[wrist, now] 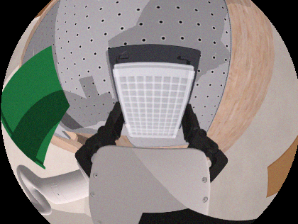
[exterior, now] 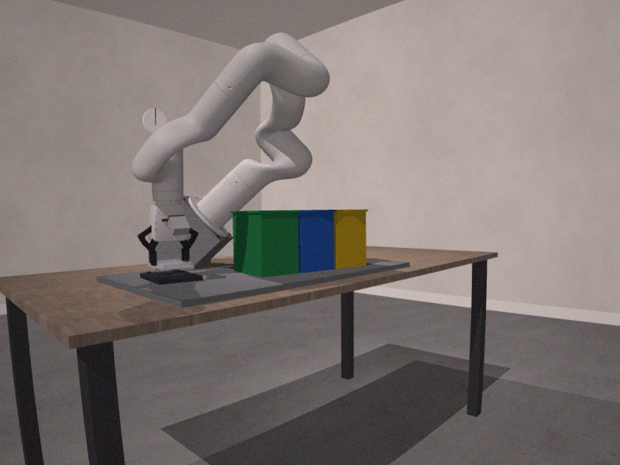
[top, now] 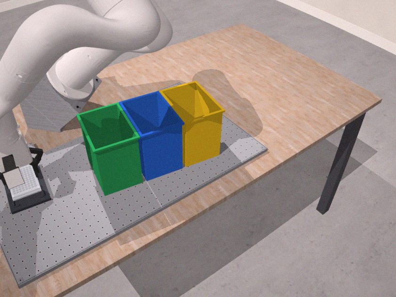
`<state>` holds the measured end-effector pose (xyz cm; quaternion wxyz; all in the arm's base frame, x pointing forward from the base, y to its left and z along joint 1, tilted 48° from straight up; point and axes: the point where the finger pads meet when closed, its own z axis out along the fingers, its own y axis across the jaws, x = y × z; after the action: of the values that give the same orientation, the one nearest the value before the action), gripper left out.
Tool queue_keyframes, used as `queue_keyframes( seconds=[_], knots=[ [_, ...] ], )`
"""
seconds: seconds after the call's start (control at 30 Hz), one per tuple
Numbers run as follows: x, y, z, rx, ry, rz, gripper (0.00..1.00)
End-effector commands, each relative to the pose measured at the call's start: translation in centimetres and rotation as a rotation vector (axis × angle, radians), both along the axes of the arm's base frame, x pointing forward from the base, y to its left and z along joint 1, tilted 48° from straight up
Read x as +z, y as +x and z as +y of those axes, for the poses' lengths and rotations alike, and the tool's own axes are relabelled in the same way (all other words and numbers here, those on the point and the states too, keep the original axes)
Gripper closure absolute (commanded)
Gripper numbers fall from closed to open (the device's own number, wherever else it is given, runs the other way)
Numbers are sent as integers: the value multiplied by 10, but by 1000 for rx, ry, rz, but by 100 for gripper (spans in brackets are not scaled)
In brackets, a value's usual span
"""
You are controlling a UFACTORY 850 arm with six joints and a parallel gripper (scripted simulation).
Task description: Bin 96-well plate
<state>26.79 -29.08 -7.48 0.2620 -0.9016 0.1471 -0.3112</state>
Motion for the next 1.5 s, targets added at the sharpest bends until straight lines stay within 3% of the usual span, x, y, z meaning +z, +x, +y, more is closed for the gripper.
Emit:
queue_keyframes(
  seconds=[0.0, 1.47],
  knots=[
    [1, 0, -1, -1, -1, 0, 100],
    [42, -40, -25, -1, -1, 0, 100]
  ],
)
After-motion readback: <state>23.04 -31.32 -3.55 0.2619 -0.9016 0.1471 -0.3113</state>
